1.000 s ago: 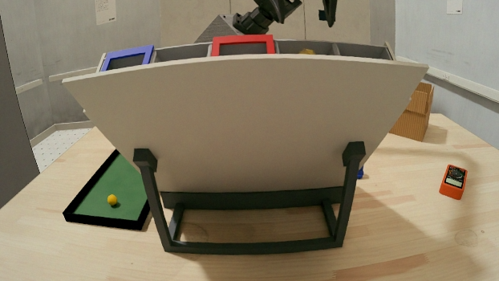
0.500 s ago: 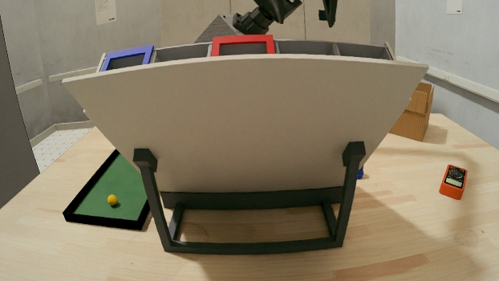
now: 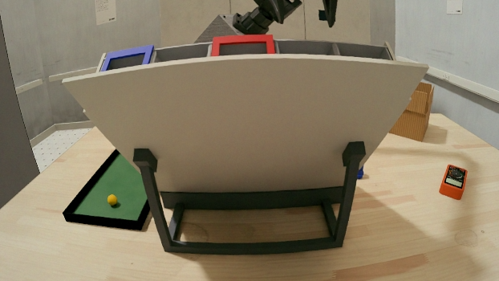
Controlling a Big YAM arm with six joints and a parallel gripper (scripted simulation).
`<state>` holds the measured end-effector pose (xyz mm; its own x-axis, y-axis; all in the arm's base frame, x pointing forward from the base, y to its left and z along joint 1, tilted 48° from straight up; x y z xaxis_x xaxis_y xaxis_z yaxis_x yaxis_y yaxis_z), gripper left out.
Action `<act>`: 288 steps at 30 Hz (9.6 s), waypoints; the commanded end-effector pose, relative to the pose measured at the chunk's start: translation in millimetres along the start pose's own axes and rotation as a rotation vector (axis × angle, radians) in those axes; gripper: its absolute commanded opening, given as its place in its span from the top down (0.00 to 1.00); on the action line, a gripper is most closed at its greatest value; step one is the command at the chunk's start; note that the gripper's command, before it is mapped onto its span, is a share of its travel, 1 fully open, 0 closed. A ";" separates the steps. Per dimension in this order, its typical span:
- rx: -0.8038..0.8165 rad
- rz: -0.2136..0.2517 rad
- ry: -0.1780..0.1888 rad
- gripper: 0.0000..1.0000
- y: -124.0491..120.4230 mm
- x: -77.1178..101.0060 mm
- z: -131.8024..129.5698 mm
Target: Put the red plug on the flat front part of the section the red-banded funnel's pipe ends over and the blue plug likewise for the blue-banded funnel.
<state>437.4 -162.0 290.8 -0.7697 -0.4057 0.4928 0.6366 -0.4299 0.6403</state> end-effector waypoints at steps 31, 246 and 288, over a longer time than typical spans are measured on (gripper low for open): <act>0.010 -0.015 -0.004 0.41 5.9 4.4 1.1; 0.002 0.398 0.060 0.41 -260.4 52.9 -45.9; 0.002 0.398 0.060 0.20 -260.4 52.9 -45.9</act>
<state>230.8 -105.5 120.3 -0.4495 -0.5926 0.6684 0.8895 -0.2285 0.3956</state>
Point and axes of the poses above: the point where the finger pads meet when closed, its own x axis back along the fingers, its own z axis across the jaws, y = z × x, the point moved 8 cm from there along x, back along the fingers, and after that the axes turned 6 degrees about x, right-handed, at the moved point
